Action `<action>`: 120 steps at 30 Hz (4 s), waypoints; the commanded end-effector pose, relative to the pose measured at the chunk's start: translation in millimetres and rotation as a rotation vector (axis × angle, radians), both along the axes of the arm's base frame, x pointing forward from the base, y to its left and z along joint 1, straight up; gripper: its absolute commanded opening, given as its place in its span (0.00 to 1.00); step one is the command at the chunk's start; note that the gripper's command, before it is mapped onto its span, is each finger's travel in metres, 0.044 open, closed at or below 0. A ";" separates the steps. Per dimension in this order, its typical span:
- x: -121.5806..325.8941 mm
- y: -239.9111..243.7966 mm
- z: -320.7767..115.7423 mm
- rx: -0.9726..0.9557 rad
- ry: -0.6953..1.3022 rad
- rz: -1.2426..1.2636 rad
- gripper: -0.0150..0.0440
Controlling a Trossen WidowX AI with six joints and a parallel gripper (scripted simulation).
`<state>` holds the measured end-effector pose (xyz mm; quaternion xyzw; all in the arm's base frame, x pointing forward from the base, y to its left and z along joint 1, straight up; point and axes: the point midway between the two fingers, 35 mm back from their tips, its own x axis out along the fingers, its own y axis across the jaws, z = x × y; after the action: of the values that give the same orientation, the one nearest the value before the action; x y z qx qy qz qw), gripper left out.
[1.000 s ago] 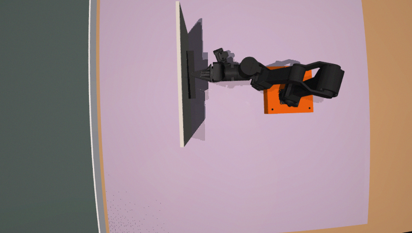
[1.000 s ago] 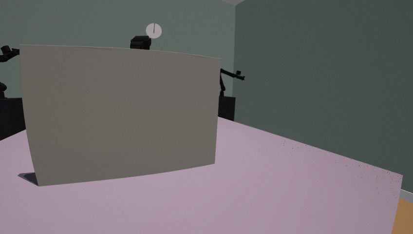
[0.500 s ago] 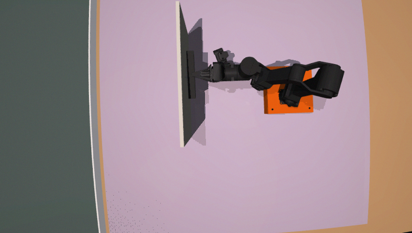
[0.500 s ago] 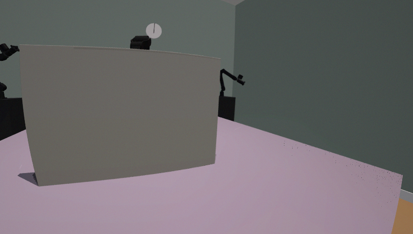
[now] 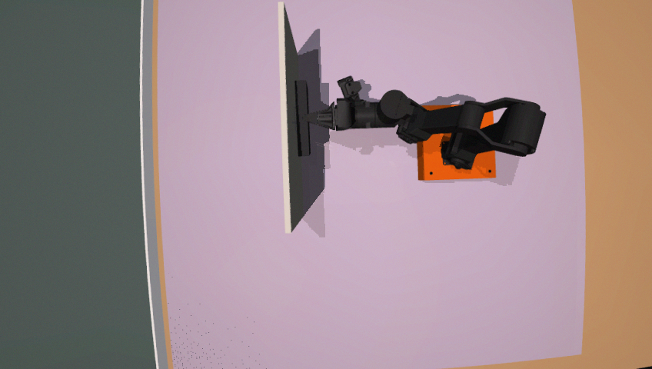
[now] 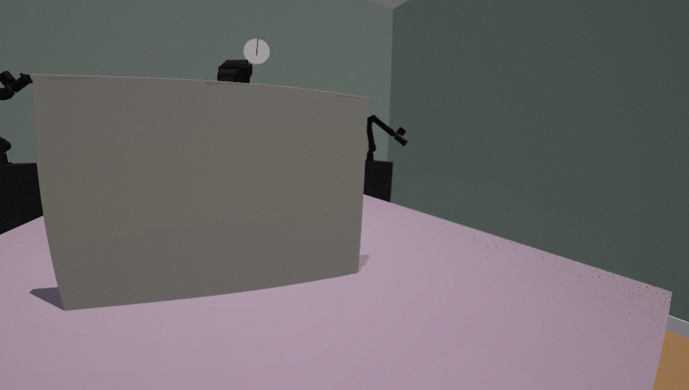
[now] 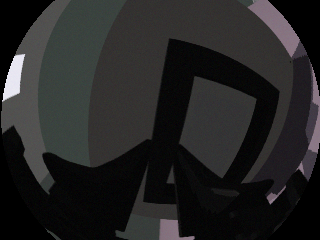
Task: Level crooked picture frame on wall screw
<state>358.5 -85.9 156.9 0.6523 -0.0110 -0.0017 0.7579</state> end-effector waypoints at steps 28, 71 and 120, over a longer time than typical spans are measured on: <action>-0.1 1.6 11.2 0.003 -0.003 -0.002 0.25; -0.1 1.6 11.4 0.003 -0.003 -0.002 0.25; -0.2 -1.3 11.5 0.003 -0.003 -0.002 0.25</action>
<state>357.8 -87.2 166.3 0.6532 -0.0110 -0.0063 0.7571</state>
